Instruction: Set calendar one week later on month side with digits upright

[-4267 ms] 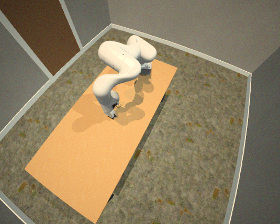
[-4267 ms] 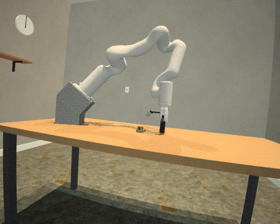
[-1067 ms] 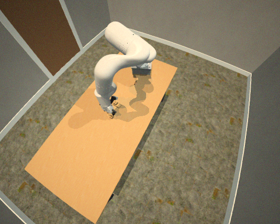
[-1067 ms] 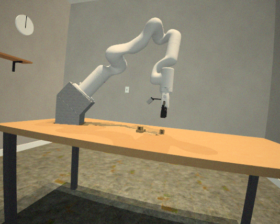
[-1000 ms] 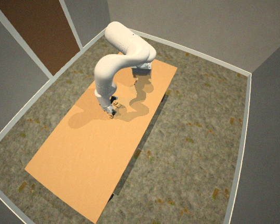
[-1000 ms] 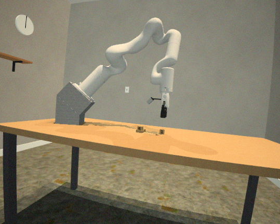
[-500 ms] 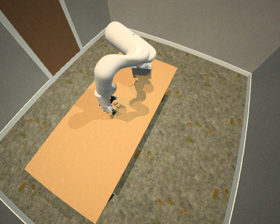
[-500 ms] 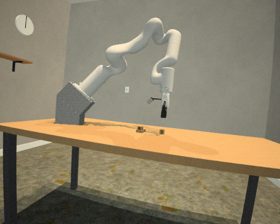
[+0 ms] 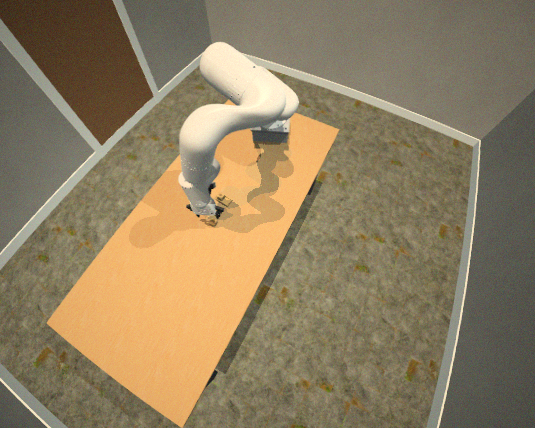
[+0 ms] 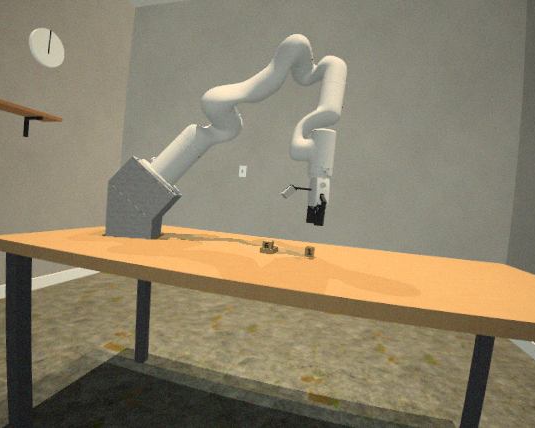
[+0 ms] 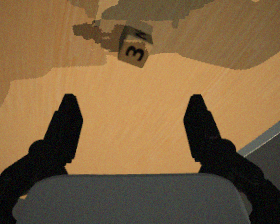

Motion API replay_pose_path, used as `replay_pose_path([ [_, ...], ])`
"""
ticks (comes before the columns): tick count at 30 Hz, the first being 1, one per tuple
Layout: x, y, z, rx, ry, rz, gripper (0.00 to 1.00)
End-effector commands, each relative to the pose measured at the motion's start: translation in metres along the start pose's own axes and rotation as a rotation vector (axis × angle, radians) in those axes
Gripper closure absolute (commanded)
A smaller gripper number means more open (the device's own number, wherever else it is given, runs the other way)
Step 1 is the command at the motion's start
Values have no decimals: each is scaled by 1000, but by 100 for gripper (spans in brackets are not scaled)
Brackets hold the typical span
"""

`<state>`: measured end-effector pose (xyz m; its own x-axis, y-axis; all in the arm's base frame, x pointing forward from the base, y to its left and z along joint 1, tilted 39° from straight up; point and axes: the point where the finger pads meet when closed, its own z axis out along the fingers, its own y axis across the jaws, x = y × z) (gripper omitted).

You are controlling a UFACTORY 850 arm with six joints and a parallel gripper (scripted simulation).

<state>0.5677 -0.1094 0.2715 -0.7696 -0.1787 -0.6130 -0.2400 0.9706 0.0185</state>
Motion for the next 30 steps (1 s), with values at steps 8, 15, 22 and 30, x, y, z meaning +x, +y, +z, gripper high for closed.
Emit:
replay_pose_path([
  [8,-6,-2,-1,8,-17,-351,0],
  [15,-9,-3,-1,9,-17,-540,0],
  [22,-11,-4,-2,10,-16,-678,0],
  [30,-14,-6,-2,12,-16,-910,0],
])
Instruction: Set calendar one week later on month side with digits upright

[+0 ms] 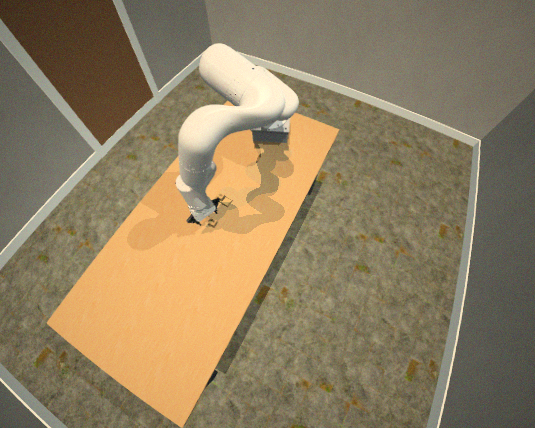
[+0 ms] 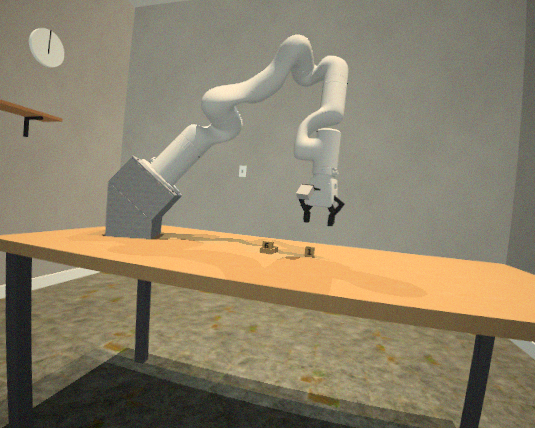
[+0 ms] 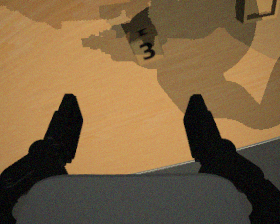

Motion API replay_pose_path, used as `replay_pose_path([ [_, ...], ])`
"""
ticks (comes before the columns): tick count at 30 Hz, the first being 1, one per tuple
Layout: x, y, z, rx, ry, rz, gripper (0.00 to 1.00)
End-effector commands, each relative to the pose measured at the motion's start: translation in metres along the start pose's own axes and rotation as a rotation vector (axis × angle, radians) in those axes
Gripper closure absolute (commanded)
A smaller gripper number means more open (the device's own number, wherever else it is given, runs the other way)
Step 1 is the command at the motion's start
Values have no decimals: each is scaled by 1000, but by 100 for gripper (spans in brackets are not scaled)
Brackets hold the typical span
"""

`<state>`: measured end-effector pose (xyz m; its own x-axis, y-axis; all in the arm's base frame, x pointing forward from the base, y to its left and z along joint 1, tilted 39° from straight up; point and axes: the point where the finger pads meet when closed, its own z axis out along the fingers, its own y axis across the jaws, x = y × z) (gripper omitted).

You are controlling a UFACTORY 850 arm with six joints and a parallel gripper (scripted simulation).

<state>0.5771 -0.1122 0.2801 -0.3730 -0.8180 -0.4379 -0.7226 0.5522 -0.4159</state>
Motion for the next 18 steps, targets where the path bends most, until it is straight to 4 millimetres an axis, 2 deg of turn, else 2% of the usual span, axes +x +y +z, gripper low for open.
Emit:
replay_pose_path([
  [1,-1,-3,-1,27,-15,-171,0],
  [7,-2,-5,-1,28,-13,-331,0],
  [9,-2,-5,-1,28,-13,-331,0],
  [11,-3,-7,-1,29,-11,-435,0],
  [18,-4,-10,-2,30,-9,-617,0],
])
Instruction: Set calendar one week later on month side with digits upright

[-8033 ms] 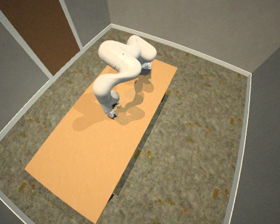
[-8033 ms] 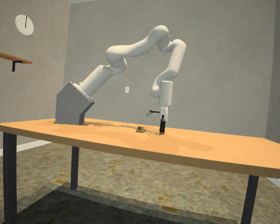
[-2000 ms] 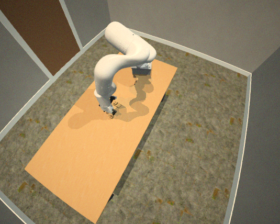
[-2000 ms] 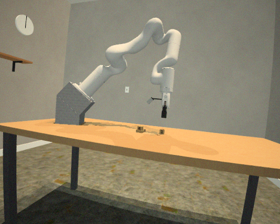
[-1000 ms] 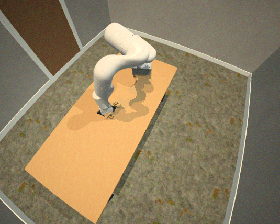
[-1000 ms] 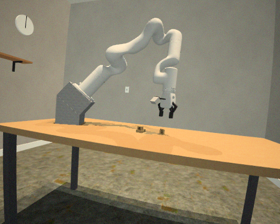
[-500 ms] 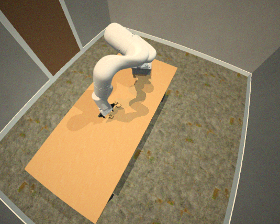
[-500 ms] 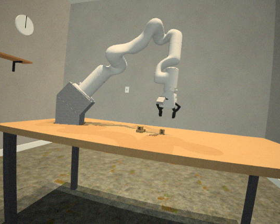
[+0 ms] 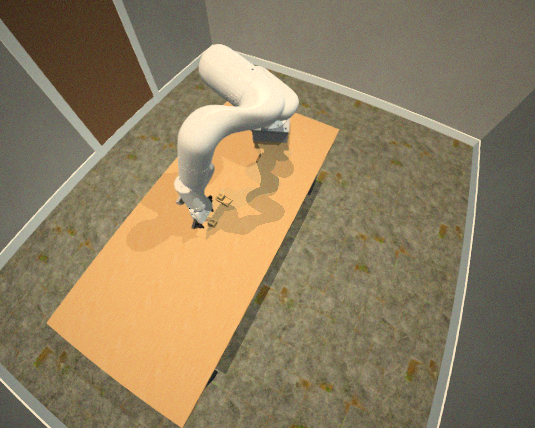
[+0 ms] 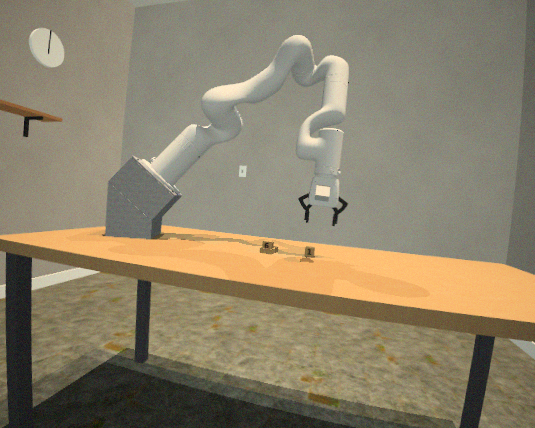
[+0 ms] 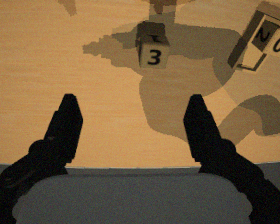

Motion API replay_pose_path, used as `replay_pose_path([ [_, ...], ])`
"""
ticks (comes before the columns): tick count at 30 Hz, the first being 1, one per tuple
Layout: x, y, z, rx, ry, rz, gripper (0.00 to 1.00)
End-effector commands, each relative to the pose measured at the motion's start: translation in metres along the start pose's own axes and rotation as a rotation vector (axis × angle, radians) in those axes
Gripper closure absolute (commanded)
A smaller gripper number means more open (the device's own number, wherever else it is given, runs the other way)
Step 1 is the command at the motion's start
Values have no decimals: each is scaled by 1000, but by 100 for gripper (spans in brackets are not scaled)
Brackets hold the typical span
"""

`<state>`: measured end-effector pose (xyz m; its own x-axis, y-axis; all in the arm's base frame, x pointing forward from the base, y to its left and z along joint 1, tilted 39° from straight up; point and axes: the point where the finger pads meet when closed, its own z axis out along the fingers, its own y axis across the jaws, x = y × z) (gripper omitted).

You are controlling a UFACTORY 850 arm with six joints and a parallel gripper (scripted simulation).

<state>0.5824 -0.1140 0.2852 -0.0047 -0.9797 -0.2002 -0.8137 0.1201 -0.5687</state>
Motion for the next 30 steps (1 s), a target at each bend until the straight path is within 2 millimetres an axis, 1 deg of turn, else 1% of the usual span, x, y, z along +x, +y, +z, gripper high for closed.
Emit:
replay_pose_path([
  [1,0,-3,-1,32,-2,-171,0],
  [5,1,-5,-1,32,0,-281,0],
  [8,1,-5,-1,32,0,-285,0],
  [9,1,-6,-1,32,1,-373,0],
  [10,1,-7,-2,32,2,-403,0],
  [13,1,-8,-2,32,3,-460,0],
  [23,1,-12,-3,32,8,-748,0],
  [25,1,-12,-3,32,8,-748,0],
  [27,2,-14,-3,31,10,-849,0],
  [30,2,-15,-3,31,11,-918,0],
])
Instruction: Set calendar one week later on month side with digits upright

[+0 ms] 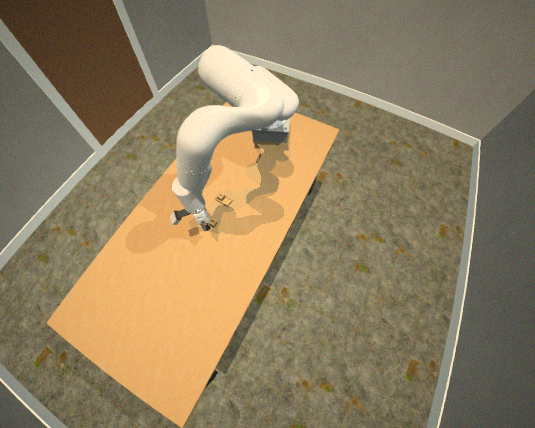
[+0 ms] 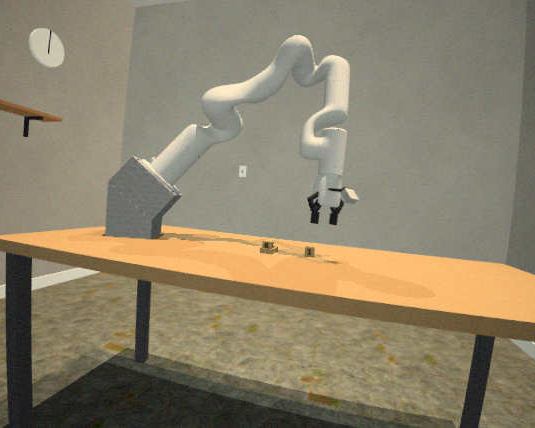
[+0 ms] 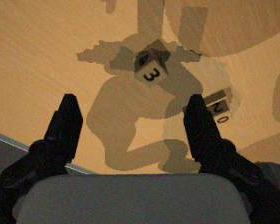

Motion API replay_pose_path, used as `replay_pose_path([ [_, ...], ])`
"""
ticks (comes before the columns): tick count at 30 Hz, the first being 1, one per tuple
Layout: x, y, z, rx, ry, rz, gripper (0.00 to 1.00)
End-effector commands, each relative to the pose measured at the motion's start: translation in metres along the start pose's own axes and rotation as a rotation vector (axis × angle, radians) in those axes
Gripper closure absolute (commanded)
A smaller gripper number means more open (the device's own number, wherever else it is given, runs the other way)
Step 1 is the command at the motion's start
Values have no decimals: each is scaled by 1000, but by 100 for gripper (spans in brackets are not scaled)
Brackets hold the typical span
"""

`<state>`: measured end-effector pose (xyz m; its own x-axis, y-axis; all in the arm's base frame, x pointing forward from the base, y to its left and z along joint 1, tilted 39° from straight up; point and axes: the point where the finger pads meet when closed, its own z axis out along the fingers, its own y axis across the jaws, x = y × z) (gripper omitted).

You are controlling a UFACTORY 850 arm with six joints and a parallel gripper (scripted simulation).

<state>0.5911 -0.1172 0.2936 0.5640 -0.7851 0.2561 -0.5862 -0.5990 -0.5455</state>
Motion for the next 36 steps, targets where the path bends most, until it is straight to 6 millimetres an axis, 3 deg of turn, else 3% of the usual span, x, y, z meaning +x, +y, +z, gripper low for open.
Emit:
replay_pose_path([
  [1,2,-2,-1,25,19,-152,0],
  [21,9,-7,-3,18,26,-667,0],
  [36,10,-7,1,17,26,-717,0],
])
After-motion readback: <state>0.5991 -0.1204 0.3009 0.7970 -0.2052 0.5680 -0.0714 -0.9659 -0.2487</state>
